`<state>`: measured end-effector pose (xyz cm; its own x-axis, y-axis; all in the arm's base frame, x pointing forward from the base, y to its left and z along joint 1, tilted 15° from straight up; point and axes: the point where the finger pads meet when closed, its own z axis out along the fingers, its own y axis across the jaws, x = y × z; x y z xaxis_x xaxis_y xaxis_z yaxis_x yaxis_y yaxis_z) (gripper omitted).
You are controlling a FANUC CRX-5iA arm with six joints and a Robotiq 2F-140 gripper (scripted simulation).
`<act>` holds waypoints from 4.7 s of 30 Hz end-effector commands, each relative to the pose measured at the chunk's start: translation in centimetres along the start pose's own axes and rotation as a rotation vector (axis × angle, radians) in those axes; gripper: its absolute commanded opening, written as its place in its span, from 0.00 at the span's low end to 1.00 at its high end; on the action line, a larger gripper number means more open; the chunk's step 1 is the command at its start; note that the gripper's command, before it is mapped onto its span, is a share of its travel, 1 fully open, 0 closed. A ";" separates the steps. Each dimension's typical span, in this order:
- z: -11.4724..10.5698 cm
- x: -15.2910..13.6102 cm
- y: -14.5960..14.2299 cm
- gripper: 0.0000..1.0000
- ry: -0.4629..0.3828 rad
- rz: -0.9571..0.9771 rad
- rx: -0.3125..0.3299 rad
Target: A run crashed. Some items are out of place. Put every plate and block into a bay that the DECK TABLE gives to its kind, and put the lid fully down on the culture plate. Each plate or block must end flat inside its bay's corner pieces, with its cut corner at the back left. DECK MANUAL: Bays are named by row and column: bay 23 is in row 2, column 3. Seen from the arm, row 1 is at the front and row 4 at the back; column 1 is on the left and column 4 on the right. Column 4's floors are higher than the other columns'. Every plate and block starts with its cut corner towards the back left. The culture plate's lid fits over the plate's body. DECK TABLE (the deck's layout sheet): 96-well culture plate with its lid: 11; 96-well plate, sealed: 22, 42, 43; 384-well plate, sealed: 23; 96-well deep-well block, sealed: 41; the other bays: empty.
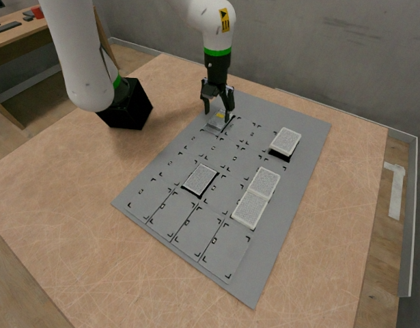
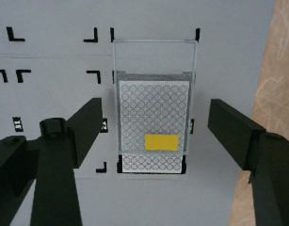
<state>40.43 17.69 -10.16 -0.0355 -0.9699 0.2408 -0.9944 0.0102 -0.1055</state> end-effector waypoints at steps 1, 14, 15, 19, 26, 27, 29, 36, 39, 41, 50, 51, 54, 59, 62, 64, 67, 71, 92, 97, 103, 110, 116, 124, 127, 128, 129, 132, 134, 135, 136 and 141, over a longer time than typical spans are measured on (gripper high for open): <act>0.3 0.0 0.0 0.70 -0.001 0.000 0.001; 1.5 0.0 0.0 0.70 -0.001 0.000 0.001; 1.5 0.0 0.0 0.70 -0.001 0.000 0.001; 1.5 0.0 -0.1 0.70 -0.001 0.000 0.001; 1.5 0.0 0.0 0.70 -0.001 0.000 0.001; 1.5 0.0 0.0 0.70 -0.001 0.000 0.001; 1.5 0.0 0.0 0.70 -0.001 0.000 0.001; 2.2 0.0 0.0 0.70 -0.001 0.000 0.001; 2.6 0.0 0.0 0.70 -0.001 0.000 0.001; 2.8 0.0 0.0 0.70 -0.001 0.000 0.001; 3.5 0.0 -0.1 0.70 -0.001 0.000 0.001; 3.5 0.0 -0.1 0.70 -0.001 0.000 0.001; 3.5 0.0 -0.1 0.70 -0.001 0.000 0.001; 3.5 0.0 -0.1 0.70 -0.001 0.000 0.001; 3.5 0.0 -0.1 0.68 -0.001 0.000 0.001; 3.5 0.0 -0.1 0.68 -0.001 0.000 0.001; 3.5 0.0 -0.1 0.67 -0.001 0.000 0.001; 3.5 0.0 -0.1 0.65 -0.001 0.000 0.001; 3.5 0.0 -0.1 0.61 -0.001 0.000 0.001; 3.5 0.0 -0.1 0.61 -0.001 0.000 0.001; 3.5 0.0 0.0 0.61 -0.001 0.000 0.001; 3.4 0.0 0.0 0.60 -0.001 0.000 0.001; 3.4 0.0 0.0 0.60 -0.001 0.000 0.001; 3.4 0.0 0.0 0.60 -0.001 0.000 0.001; 3.4 0.0 0.0 0.59 -0.001 0.000 0.001; 3.4 0.0 0.0 0.59 -0.001 0.000 0.001; 3.4 0.0 0.0 0.59 -0.001 0.000 0.001; 3.4 0.0 0.0 0.59 -0.001 0.000 0.001; 3.4 0.0 0.0 0.59 -0.001 0.000 0.001; 3.4 0.0 0.0 0.59 -0.001 0.000 0.001; 3.4 0.0 0.0 0.59 -0.001 0.000 0.001; 3.4 0.0 0.0 0.59 -0.001 0.000 0.001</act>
<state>40.78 16.84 -13.53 -0.0356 -0.9699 0.2409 -0.9944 0.0103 -0.1055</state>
